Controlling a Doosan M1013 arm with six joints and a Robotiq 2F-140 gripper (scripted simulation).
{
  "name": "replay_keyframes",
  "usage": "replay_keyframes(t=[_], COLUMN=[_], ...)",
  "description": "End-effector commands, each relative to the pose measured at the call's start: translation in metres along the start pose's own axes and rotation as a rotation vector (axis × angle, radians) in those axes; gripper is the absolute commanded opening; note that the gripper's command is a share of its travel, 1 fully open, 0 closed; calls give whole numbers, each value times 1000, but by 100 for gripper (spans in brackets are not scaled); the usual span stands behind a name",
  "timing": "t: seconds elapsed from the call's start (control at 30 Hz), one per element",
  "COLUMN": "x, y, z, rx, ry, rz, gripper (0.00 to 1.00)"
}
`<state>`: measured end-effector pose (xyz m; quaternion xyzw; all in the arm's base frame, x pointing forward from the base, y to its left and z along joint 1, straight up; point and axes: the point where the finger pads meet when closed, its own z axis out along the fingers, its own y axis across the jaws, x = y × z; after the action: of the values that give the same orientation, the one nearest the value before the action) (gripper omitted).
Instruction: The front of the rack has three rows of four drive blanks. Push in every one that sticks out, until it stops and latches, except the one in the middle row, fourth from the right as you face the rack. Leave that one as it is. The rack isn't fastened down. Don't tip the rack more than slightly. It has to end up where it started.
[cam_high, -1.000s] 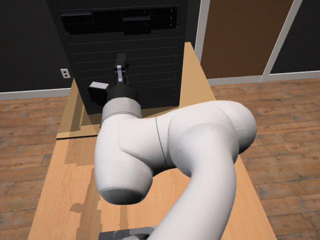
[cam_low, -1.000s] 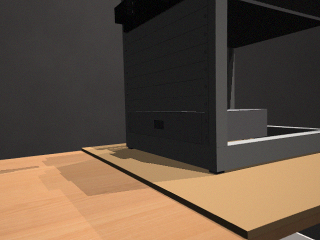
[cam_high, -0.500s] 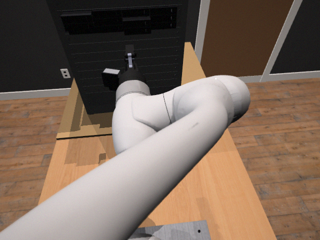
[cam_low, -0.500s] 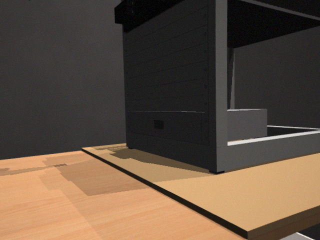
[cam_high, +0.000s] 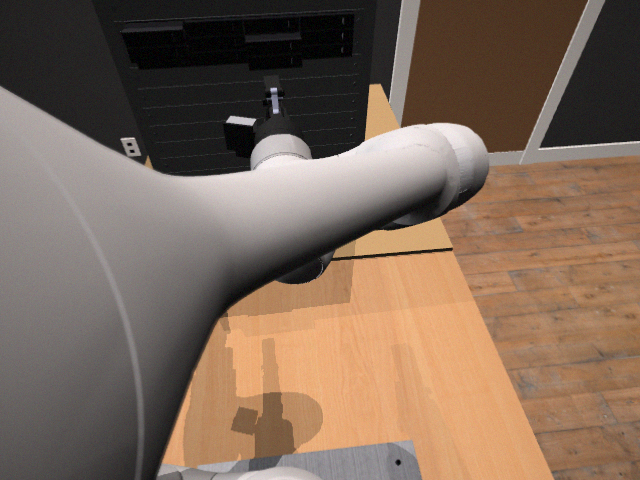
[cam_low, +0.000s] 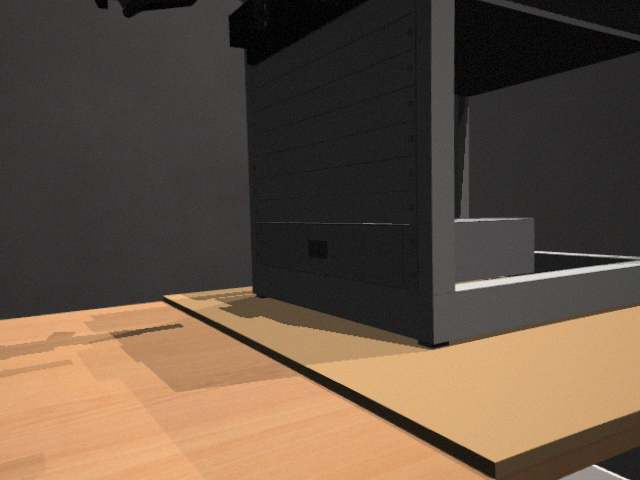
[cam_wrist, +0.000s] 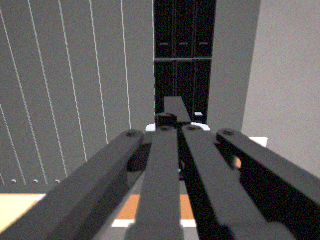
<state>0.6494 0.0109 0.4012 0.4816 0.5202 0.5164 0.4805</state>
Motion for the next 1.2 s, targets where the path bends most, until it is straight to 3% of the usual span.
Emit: replay_keyframes(t=[0.0, 0.33, 0.77, 0.93, 1.17], x=[-4, -12, -13, -13, -13], y=[-1, -5, -6, -6, -6], z=[12, 37, 42, 66, 79], rx=[-1, -1, -1, -1, -1], ry=[0, 0, 0, 0, 0], rz=[0, 0, 0, 0, 0], gripper=[10, 10, 10, 10, 10])
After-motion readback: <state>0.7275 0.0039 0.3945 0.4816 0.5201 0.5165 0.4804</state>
